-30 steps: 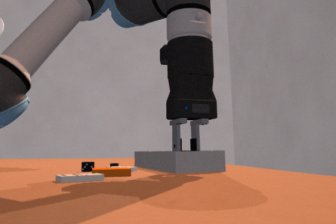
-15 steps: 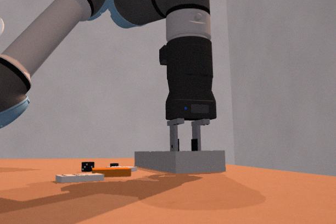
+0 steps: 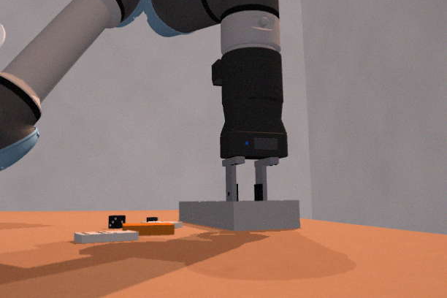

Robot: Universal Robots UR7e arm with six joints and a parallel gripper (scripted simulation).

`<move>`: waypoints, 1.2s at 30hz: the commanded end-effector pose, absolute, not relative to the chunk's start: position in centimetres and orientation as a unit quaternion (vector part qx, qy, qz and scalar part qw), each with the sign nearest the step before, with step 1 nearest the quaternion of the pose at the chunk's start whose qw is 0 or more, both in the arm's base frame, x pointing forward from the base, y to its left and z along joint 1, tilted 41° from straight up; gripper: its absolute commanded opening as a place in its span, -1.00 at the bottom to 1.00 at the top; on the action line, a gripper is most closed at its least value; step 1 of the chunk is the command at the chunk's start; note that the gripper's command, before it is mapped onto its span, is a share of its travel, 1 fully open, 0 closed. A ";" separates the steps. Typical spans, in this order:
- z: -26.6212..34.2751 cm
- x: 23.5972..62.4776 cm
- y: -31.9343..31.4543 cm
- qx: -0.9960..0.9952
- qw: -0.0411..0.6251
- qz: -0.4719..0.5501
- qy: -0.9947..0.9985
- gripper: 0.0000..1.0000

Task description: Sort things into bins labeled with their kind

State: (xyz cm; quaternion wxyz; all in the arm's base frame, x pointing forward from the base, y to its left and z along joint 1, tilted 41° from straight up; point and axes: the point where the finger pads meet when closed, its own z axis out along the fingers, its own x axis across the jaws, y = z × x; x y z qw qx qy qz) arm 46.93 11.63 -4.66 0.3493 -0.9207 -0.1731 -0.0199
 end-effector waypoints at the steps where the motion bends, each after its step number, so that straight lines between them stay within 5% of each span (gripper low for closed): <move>1: -4.3 47.0 11.3 -0.921 0.349 -0.021 -0.173 0.36; 33: -1.9 47.3 9.2 -0.921 0.349 -0.021 -0.173 0.36; 34: -2.1 46.6 8.8 -0.925 0.349 -0.012 -0.150 1.00; 36: -2.1 46.6 8.8 -0.925 0.349 -0.012 -0.150 1.00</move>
